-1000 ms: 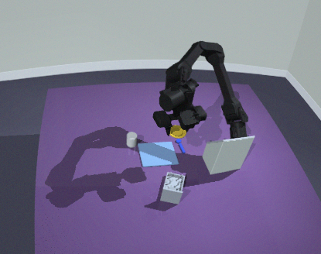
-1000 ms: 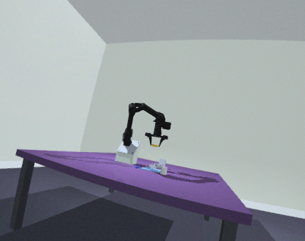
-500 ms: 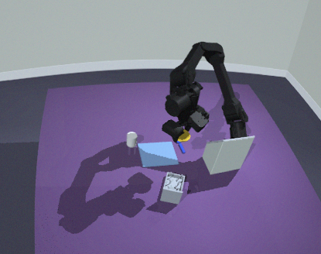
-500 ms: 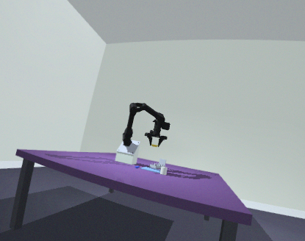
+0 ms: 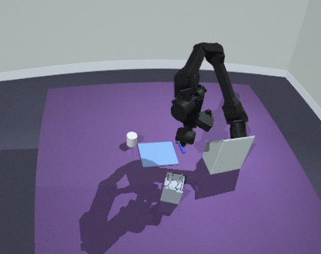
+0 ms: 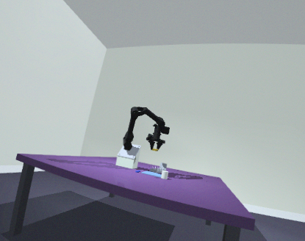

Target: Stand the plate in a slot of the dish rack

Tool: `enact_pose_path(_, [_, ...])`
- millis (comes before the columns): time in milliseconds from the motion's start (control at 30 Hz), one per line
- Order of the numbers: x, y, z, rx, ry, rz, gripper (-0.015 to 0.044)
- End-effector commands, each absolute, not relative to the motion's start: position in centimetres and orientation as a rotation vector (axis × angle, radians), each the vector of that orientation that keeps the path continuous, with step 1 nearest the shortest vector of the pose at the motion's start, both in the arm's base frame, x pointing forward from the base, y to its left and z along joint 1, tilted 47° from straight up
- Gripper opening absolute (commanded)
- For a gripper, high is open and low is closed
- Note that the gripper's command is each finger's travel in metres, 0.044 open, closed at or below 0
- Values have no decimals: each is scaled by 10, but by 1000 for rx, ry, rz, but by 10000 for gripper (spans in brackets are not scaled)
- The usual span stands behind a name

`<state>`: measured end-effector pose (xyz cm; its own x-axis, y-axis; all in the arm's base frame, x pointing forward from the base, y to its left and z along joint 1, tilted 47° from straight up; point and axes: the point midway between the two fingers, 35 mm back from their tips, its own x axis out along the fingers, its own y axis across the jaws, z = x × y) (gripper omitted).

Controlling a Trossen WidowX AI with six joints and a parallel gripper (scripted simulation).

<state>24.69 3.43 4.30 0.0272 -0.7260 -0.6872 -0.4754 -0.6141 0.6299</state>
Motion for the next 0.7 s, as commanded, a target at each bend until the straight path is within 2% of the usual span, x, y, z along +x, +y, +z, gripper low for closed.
enact_pose_path(0, [244,35,41,2052,-1209,-1639,0])
enact_pose_path(667, [231,7,-7,2078,-1493,-2103,0])
